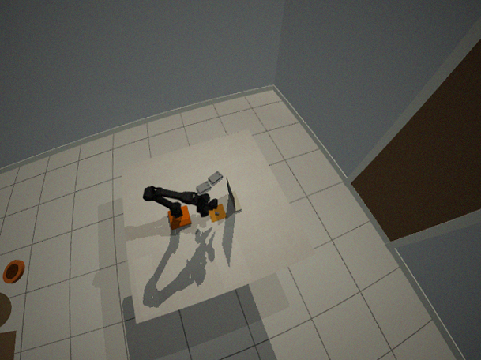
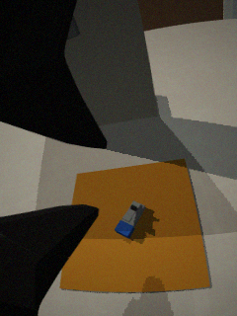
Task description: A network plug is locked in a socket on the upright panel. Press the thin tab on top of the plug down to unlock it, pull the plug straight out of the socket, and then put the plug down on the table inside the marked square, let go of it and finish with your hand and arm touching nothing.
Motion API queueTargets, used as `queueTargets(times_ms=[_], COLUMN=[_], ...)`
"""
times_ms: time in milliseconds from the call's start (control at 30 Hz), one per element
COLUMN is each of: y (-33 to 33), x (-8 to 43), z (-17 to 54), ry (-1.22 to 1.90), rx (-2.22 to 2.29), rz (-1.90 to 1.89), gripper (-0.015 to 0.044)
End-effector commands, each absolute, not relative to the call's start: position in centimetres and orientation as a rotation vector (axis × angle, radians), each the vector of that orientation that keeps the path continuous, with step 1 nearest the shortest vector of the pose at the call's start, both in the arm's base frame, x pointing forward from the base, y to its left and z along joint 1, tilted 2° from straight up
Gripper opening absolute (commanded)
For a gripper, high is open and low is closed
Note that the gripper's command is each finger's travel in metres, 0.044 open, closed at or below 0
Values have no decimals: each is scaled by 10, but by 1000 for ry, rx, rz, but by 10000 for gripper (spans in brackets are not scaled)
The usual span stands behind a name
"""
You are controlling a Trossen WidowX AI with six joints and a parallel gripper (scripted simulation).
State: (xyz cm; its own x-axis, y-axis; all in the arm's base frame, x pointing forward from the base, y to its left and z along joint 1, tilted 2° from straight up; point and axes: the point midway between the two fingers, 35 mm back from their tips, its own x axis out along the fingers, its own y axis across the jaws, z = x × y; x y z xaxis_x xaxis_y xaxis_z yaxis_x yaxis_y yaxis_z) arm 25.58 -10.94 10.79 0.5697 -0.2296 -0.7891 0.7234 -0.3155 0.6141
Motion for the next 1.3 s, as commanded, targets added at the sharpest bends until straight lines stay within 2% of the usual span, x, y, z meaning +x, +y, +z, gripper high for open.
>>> queueTargets(times_ms=[0, 800, 1267], y=[-109, -107, -108], x=[255, 249, 250], z=[117, 146, 187], ry=[420, 423, 422], rx=[1626, 1626, 1626], rz=[-1000, -1011, -1007], gripper=[156, 156, 156])
